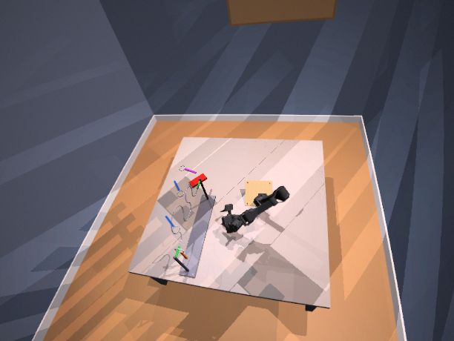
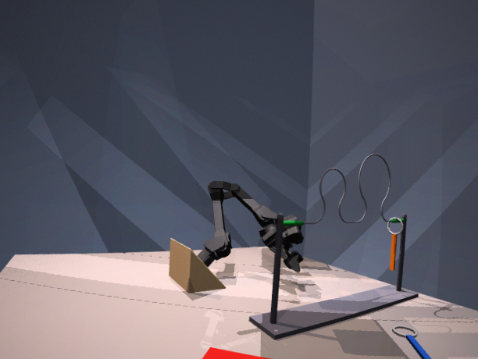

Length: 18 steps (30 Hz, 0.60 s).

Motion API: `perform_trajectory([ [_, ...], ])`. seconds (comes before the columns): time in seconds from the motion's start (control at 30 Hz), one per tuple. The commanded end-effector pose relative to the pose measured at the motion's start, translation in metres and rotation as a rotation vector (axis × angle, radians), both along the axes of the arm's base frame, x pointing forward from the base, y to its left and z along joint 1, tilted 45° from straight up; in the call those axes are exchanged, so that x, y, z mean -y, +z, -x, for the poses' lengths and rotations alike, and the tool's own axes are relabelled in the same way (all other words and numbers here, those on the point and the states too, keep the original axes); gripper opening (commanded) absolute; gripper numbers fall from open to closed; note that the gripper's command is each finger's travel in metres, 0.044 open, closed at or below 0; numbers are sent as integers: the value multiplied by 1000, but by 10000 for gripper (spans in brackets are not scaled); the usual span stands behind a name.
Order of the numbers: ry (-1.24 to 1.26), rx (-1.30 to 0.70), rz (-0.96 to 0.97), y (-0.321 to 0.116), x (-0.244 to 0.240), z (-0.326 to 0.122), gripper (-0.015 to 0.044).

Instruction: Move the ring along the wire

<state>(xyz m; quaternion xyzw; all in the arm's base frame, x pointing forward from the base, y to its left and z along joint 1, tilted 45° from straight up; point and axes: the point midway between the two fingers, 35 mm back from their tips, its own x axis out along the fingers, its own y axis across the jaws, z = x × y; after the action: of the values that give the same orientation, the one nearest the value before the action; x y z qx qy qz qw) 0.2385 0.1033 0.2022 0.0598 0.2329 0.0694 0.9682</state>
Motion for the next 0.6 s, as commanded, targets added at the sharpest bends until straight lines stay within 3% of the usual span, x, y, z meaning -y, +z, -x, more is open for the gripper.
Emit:
perform_trajectory([
  [0.0, 0, 1, -1, 1, 0, 0, 374],
  [0.27, -26, 74, -85, 46, -35, -23, 164],
  [0.57, -95, 182, -237, 106, -92, -54, 160],
])
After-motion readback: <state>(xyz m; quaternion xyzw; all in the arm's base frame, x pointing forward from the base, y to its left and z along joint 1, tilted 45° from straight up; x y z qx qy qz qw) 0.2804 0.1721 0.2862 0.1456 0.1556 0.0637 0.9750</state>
